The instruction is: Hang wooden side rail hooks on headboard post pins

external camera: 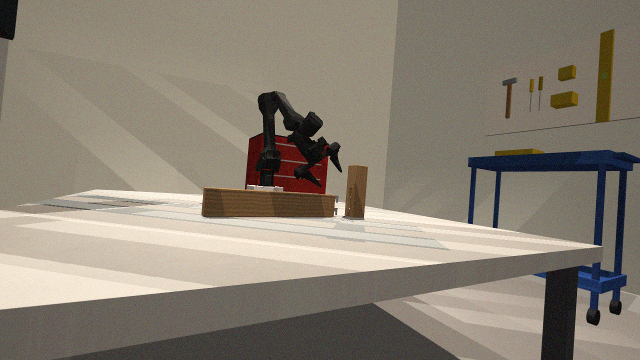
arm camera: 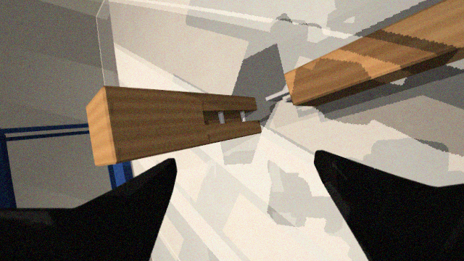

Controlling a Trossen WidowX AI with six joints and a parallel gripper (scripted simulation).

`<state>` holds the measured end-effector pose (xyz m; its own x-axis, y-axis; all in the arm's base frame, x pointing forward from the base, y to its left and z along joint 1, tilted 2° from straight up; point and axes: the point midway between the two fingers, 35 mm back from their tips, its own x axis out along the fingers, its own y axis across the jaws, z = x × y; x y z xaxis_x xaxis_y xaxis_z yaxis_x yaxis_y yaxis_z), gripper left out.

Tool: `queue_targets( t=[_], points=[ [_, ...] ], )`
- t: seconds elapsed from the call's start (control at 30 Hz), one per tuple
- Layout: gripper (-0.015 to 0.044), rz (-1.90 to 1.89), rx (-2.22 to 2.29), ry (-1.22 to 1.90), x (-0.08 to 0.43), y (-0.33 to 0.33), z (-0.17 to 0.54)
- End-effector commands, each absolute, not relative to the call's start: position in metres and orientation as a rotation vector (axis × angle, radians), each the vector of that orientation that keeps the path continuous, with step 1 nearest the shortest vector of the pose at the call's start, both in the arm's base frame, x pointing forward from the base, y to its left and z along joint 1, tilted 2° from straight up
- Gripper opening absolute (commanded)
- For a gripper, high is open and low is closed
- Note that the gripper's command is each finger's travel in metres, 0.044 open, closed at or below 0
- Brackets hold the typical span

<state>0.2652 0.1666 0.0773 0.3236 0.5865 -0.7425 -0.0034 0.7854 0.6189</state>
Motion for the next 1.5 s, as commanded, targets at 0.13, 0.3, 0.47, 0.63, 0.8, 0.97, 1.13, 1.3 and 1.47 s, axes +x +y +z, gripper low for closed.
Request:
queue_targets(
  t=[0.13,0.3,0.47,0.63,0.8,0.97,1.13,1.3,1.47],
  points=[
    [0.0440,1.026,-0.108,0.754,0.2719,0.1545,0.0799],
    [0.0440,1.123,-0.274,0.611,0.2731,0.1519,0.0819],
    [0.0440,1.192,-0.422,0.481,0.2739,0.1498,0.0834],
    [0.0440,1.195,-0.428,0.476,0.2739,0.1497,0.0834],
    [0.0440,1.195,-0.428,0.476,0.2739,0.1497,0.0834],
    [0.0440,1.195,-0.428,0.476,0.2739,0.1497,0.0834],
    [0.0440,1.195,-0.428,0.476,0.2739,0.1497,0.0834],
    [0.0440,1.195,-0.428,0.476,0.2739,0.1497,0.0834],
    [0.0440,1.195,-0.428,0.476,0.2739,0.1497,0.0834]
  ],
)
